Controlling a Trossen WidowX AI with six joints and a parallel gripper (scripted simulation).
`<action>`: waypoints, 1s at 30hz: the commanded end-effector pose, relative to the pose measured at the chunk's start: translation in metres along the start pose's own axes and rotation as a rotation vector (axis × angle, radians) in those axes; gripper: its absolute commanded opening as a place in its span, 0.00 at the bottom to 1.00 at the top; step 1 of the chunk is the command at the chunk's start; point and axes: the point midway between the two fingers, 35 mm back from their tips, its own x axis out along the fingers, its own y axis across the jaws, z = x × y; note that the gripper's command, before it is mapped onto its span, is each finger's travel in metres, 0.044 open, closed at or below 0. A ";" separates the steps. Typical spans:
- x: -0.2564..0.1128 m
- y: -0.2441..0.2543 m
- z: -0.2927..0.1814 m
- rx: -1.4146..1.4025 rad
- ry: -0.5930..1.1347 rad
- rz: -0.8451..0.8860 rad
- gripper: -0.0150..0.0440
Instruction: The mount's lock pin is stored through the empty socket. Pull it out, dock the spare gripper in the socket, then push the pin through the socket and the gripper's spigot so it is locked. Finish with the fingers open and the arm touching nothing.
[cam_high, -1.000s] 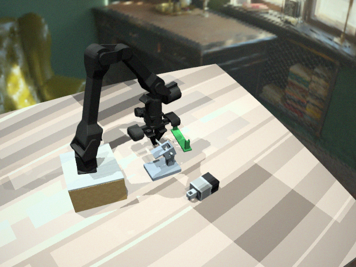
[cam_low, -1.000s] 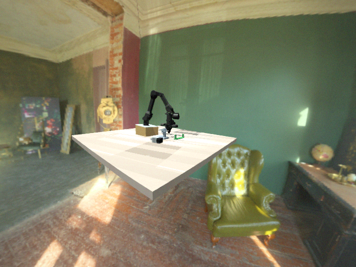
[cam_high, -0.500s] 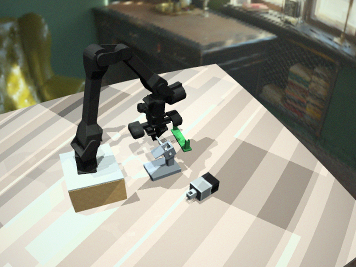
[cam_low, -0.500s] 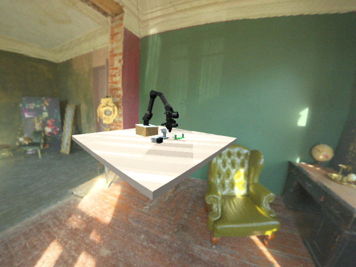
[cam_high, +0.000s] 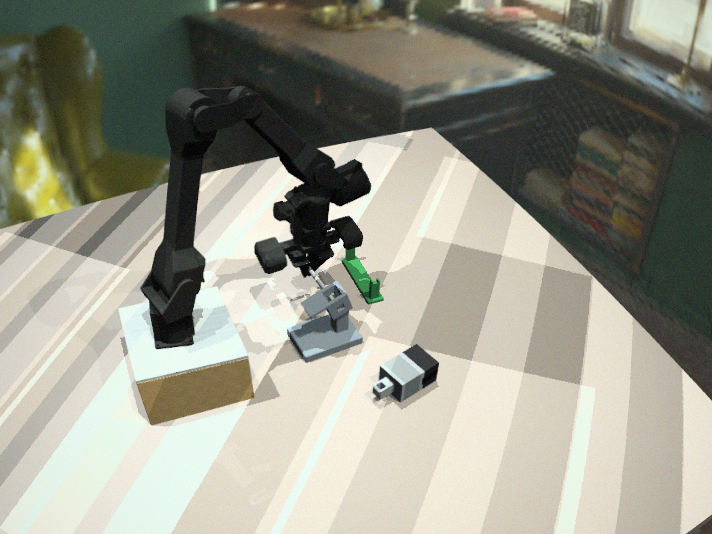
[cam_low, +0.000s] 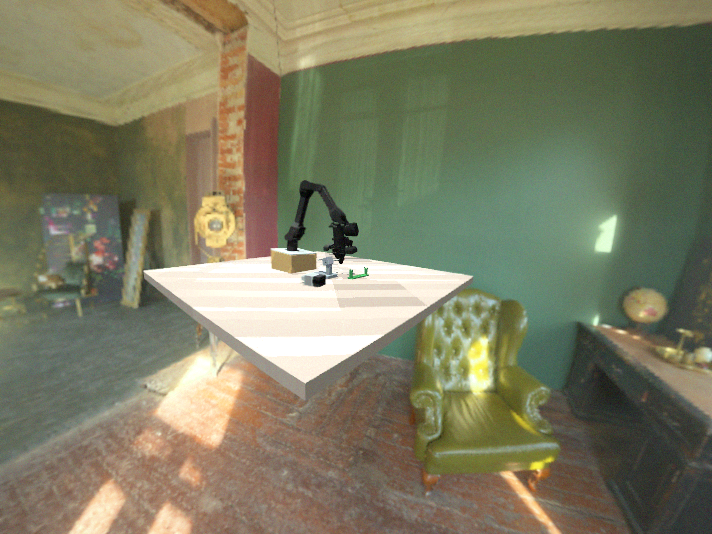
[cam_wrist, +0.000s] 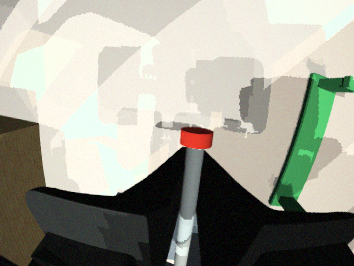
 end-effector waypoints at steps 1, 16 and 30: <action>-0.002 -0.004 0.004 0.004 -0.007 -0.004 0.25; 0.000 -0.004 0.015 0.007 -0.005 0.007 0.25; 0.001 -0.004 0.026 0.009 -0.003 0.018 0.25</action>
